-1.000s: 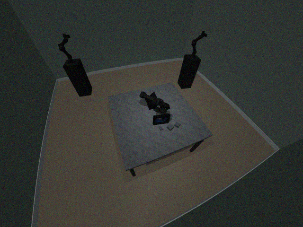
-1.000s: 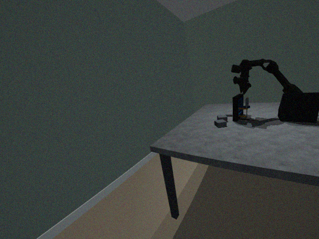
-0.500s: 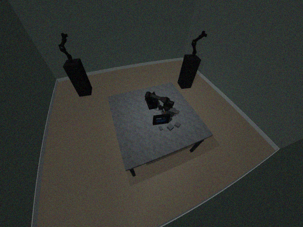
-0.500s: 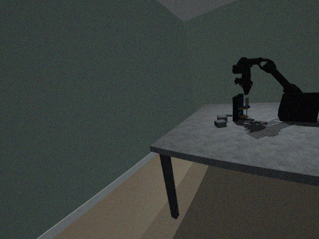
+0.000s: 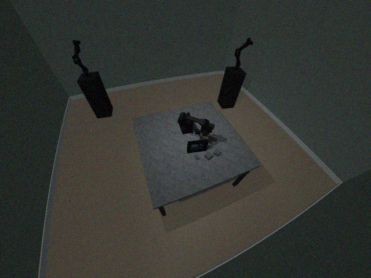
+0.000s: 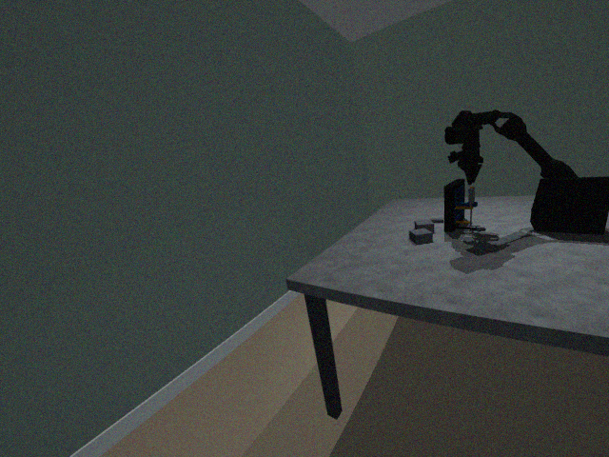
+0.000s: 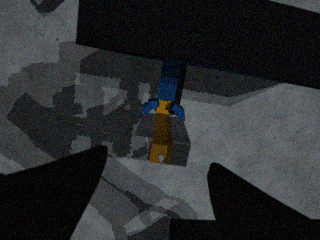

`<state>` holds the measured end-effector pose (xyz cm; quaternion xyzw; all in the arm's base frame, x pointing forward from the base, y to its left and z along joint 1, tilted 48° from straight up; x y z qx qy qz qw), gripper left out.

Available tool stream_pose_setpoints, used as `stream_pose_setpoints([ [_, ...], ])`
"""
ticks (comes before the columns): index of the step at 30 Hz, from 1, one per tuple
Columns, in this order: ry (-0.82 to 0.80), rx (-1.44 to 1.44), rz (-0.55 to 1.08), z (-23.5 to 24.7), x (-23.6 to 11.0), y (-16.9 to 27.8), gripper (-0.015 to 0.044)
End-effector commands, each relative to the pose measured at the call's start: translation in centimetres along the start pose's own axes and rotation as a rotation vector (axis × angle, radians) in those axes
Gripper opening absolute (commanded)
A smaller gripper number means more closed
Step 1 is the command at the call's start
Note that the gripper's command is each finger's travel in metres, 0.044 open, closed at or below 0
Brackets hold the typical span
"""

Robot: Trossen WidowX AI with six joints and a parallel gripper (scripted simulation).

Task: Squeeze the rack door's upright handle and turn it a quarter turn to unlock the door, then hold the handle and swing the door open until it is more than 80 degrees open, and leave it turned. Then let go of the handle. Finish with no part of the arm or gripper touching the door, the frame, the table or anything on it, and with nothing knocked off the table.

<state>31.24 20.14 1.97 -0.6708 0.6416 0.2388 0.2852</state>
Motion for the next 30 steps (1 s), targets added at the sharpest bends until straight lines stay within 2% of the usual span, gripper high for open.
stream_pose_setpoints([
  [1, 0.007, -0.006, 0.003, 0.0, 0.9, 0.0, 0.0295],
  [30, 0.009, -0.005, 0.002, -0.1, 5.7, 0.1, 0.0295],
])
Point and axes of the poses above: the point midway between the two fingers, 35 mm back from their tips, its own x axis out along the fingers, its own z axis across the jaws, y = z × x, the point moved 3 cm from there along -x, back along the fingers, and after that the axes turned 2 degrees about -x, right-handed, at the moved point
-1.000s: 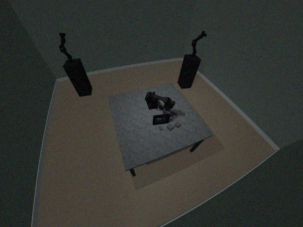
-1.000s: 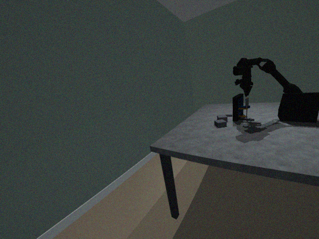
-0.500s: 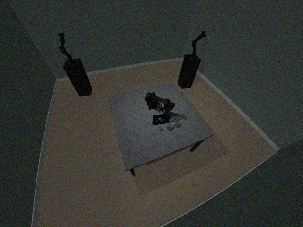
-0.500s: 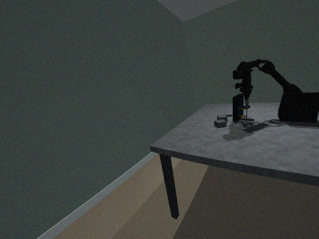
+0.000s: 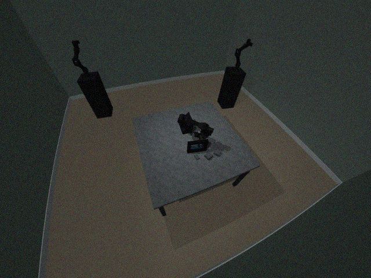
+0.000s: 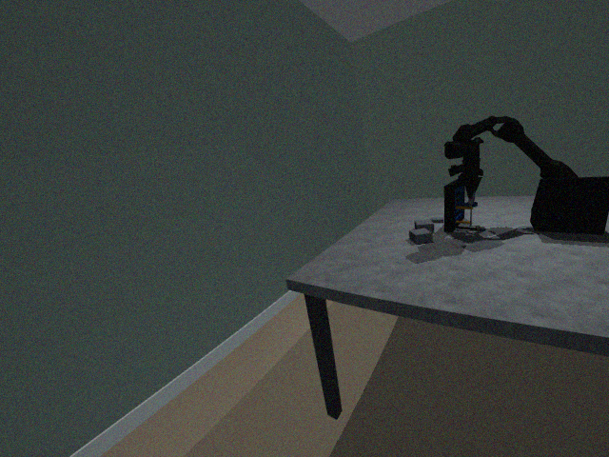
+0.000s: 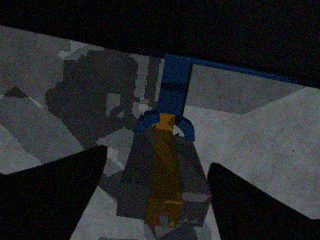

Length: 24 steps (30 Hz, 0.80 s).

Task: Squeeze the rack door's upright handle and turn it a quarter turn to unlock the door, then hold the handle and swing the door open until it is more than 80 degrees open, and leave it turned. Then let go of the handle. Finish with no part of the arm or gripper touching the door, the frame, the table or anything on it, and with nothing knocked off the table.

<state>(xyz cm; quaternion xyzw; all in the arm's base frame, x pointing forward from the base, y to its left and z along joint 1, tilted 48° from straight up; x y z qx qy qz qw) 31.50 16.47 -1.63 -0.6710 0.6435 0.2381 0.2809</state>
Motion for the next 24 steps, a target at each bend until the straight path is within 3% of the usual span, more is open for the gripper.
stream_pose_setpoints([
  [1, 0.002, -0.001, -0.002, -0.21, 0.67, 0.02, 0.0295],
  [5, 0.002, -0.001, -0.002, -0.24, 1.06, 0.07, 0.0295],
  [12, 0.002, -0.001, -0.002, -0.24, 1.06, 0.07, 0.0111],
  [24, 0.002, -0.001, -0.002, -0.24, 1.06, 0.07, 0.0031],
])
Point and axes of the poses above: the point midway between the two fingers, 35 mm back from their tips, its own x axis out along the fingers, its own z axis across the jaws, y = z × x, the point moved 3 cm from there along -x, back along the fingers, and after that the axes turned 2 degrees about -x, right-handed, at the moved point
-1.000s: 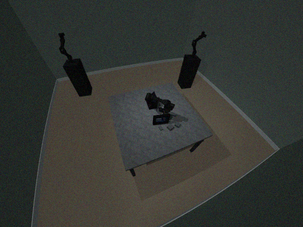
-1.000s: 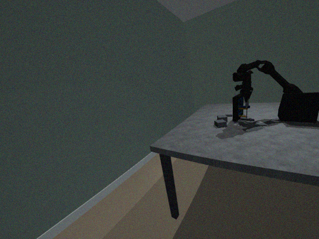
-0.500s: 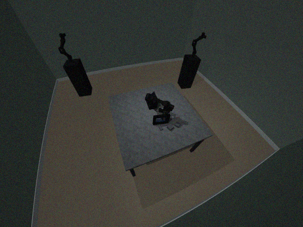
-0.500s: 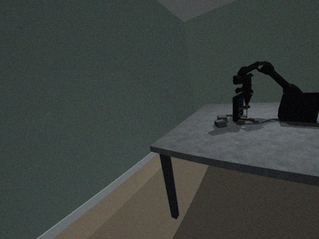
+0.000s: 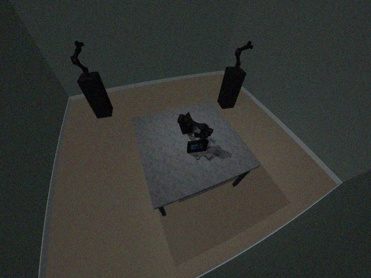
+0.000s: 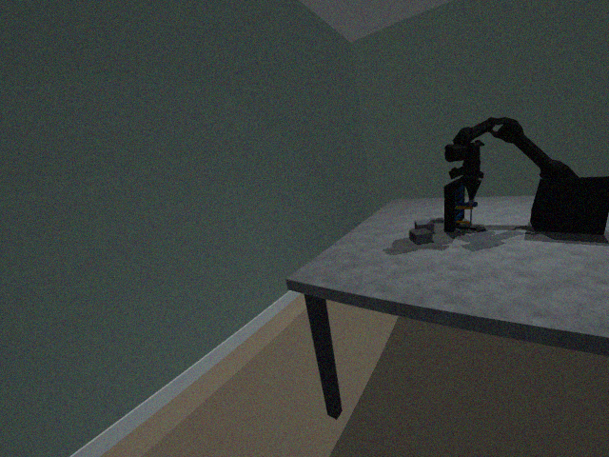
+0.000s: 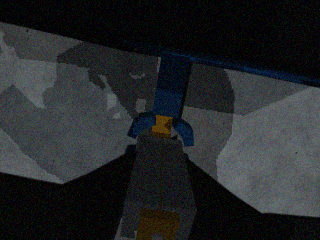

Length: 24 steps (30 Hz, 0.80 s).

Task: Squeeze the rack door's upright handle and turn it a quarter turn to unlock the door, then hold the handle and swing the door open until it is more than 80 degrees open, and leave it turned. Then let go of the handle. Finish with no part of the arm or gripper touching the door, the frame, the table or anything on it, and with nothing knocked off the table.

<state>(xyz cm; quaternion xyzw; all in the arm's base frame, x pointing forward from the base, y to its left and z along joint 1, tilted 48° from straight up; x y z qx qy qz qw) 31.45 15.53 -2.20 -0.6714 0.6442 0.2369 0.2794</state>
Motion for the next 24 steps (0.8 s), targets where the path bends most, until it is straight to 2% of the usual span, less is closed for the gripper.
stream_pose_setpoints([
  [1, -0.002, -0.001, -0.002, -0.02, -0.01, -0.05, 0.0024],
  [6, -0.002, -0.033, -0.002, -0.02, -0.01, -0.05, 0.0023],
  [24, -0.001, -0.911, -0.003, -0.01, -0.01, -0.05, 0.0023],
])
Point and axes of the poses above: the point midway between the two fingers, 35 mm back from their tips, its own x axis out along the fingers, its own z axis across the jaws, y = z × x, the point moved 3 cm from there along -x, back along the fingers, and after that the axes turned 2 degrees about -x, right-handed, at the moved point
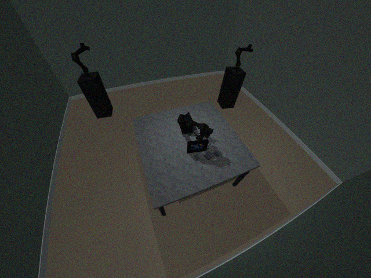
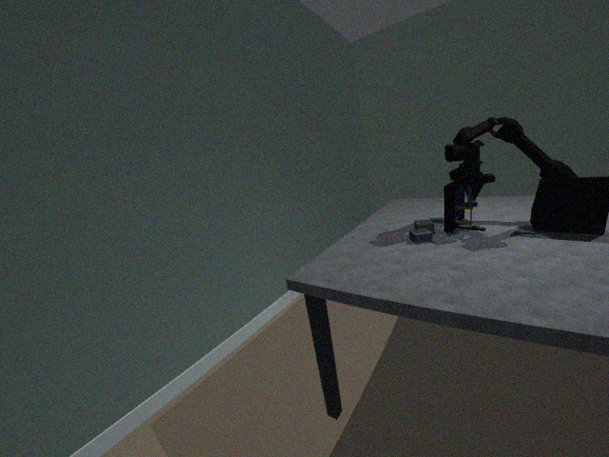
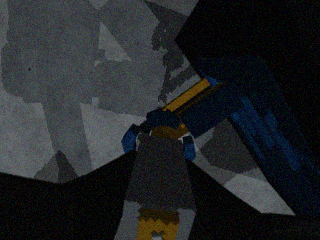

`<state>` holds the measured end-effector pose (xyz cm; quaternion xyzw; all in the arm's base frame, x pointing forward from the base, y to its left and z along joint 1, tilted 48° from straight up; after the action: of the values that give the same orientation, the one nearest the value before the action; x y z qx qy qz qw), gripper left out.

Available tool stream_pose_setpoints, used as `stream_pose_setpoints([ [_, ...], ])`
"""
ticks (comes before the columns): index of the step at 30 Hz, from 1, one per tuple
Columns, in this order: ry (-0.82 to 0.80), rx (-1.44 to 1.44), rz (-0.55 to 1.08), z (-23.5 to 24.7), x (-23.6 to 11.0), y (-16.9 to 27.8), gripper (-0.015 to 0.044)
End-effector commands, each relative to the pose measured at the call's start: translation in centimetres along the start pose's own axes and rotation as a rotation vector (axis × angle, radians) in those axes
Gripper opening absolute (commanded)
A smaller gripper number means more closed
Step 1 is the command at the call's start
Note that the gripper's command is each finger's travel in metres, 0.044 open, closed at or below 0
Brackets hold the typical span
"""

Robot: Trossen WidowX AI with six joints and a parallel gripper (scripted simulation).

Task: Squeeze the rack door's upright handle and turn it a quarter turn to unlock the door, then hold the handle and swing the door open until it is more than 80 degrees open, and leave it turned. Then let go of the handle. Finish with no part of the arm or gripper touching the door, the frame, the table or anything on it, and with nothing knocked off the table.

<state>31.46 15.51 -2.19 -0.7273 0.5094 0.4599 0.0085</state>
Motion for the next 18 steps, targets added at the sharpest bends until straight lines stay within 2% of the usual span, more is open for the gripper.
stream_pose_setpoints([
  [1, 0.000, -0.196, -0.003, -0.02, -0.02, -0.03, 0.0023],
  [18, 0.001, -1.034, -0.003, -0.01, -0.02, -0.03, 0.0023],
])
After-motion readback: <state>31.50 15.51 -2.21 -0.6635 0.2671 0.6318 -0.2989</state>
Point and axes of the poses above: the point midway between the two fingers, 35 mm back from their tips, its own x axis out along the fingers, its own z axis across the jaws, y = z × x, the point moved 3 cm from there along -x, back along the fingers, and after that the axes turned 2 degrees about -x, right-handed, at the moved point
